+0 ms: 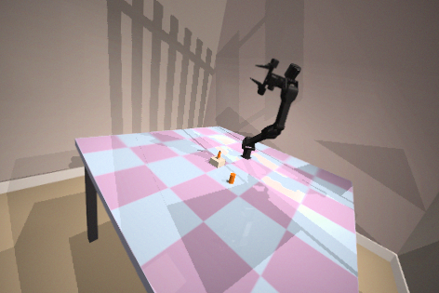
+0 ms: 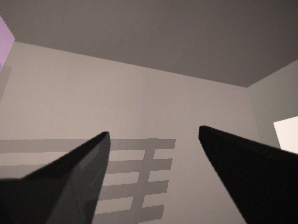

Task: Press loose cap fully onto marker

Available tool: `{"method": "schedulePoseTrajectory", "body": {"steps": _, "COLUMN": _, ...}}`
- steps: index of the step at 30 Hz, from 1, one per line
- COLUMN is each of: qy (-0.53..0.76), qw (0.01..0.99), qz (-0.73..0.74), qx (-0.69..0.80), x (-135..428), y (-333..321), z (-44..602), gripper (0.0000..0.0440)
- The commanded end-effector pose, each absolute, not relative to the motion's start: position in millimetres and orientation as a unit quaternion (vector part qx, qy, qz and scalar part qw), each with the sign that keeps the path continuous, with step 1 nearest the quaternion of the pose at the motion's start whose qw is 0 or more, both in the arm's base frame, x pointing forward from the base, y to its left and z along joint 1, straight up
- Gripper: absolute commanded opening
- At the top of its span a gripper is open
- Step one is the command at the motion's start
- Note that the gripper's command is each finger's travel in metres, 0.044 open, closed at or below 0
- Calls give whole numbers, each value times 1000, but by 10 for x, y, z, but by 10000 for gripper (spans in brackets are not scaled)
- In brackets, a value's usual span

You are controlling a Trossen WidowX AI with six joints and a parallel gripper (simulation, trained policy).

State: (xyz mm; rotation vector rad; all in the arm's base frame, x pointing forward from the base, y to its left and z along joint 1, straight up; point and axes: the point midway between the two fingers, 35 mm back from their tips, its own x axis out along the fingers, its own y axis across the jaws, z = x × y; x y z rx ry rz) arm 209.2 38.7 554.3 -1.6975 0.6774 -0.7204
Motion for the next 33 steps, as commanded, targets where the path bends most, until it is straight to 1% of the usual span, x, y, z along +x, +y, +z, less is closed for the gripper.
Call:
{"method": "schedulePoseTrajectory", "body": {"steps": 1, "qy": 276, "qw": 573, "qz": -293, "qx": -713, "x": 1963, "y": 303, "z": 5574, "gripper": 318}}
{"method": "schedulePoseTrajectory", "body": {"steps": 18, "qy": 237, "qw": 629, "qz": -246, "qx": -698, "x": 1597, "y": -5, "z": 5612, "gripper": 313}}
{"method": "schedulePoseTrajectory", "body": {"steps": 33, "qy": 207, "qw": 672, "qz": -195, "qx": -684, "x": 1403, "y": -336, "z": 5563, "gripper": 310}}
